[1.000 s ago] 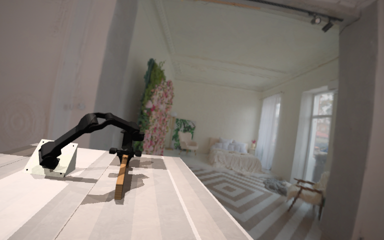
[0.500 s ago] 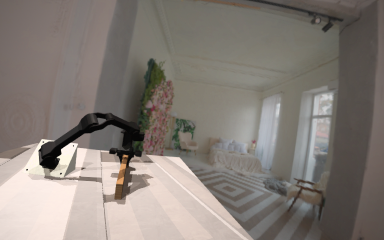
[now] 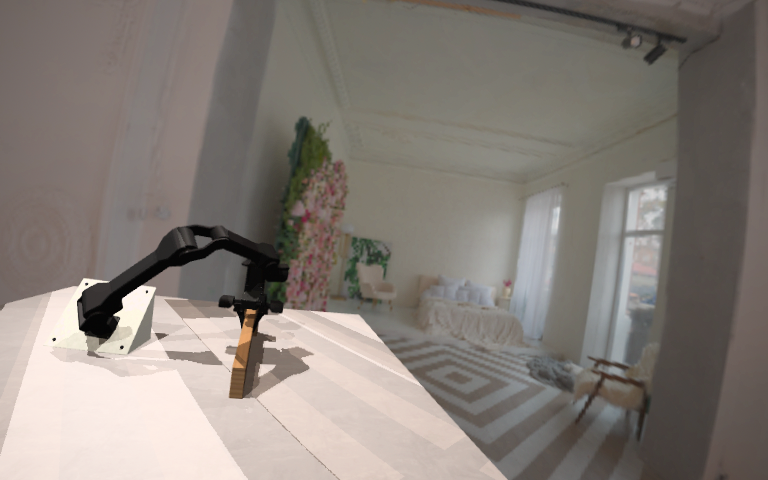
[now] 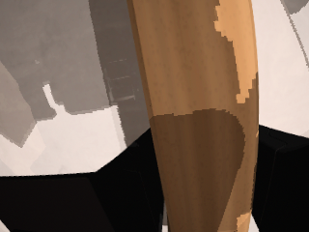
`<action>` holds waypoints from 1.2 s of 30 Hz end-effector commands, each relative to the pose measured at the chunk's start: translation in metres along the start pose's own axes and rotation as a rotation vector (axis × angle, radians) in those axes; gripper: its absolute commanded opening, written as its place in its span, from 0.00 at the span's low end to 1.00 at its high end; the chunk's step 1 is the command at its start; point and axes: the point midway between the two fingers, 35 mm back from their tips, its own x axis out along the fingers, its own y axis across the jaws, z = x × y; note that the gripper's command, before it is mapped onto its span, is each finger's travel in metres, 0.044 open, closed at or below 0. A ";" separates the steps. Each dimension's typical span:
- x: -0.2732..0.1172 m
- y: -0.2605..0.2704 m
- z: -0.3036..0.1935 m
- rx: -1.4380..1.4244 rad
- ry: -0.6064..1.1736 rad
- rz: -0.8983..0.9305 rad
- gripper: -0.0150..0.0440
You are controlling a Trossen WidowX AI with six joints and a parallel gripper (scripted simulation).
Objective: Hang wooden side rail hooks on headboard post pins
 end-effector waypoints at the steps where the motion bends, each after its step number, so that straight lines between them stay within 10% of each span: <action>1: -0.007 0.001 -0.005 0.000 0.005 0.017 0.25; 36: -0.006 0.001 -0.008 0.000 0.005 0.018 0.25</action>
